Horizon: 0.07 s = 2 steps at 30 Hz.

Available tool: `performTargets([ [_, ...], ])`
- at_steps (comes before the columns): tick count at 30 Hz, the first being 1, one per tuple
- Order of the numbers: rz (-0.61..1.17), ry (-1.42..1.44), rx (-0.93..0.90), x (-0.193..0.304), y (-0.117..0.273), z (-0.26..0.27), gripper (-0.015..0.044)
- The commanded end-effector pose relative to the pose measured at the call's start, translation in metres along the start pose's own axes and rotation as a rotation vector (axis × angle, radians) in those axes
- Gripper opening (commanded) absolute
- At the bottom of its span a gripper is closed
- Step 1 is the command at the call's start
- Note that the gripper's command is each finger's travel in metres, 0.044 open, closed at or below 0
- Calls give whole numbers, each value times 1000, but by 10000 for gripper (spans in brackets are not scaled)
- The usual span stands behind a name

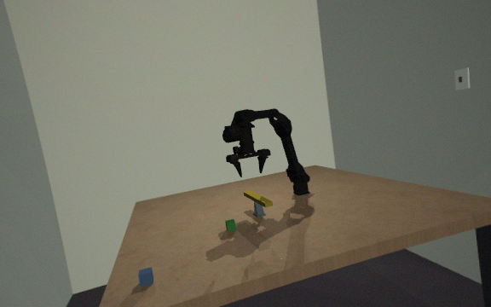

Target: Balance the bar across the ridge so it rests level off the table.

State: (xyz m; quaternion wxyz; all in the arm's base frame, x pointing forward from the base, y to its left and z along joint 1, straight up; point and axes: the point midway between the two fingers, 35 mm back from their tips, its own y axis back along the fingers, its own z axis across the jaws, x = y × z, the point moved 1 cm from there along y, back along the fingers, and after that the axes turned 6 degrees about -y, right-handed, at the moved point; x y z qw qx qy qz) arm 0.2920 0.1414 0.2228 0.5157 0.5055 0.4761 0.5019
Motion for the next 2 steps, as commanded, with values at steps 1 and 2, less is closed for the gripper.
performTargets([
  [1, -2, 0, 3, 0, 0, 0, 440],
  [2, -2, 0, 3, 0, 0, 0, 440],
])
